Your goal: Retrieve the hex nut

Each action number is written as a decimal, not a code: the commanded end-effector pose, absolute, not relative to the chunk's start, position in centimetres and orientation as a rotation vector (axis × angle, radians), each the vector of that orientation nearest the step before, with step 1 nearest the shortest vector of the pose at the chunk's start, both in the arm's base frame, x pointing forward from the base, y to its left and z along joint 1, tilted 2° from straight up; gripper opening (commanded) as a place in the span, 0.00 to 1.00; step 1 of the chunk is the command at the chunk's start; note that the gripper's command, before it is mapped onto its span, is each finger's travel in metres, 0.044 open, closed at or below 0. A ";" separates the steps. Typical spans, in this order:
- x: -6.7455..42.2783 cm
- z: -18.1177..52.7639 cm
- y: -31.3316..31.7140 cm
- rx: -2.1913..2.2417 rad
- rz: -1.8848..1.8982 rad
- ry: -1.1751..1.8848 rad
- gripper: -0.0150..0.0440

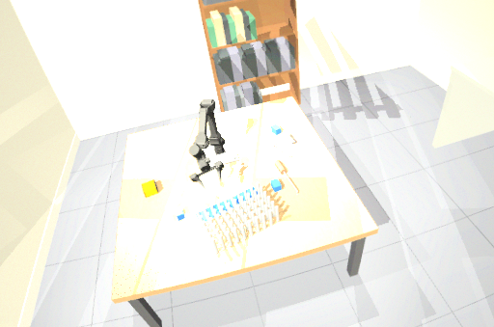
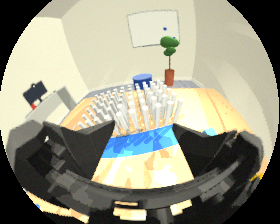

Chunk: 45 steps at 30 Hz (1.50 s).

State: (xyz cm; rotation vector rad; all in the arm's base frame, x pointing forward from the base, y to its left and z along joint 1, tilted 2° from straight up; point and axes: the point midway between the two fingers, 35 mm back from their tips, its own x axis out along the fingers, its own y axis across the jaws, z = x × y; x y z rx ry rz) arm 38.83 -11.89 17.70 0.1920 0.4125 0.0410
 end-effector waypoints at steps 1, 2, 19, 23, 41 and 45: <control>38.8 17.7 -11.8 0.190 0.047 0.413 1.00; 38.8 17.7 -11.8 0.190 0.047 0.413 1.00; 42.5 16.1 7.5 -0.903 0.556 0.570 1.00; 41.8 15.9 11.7 -1.191 0.697 0.550 1.00; 33.7 16.5 26.8 -2.429 1.276 0.161 1.00; 31.1 17.0 29.5 -2.704 1.380 -0.003 1.00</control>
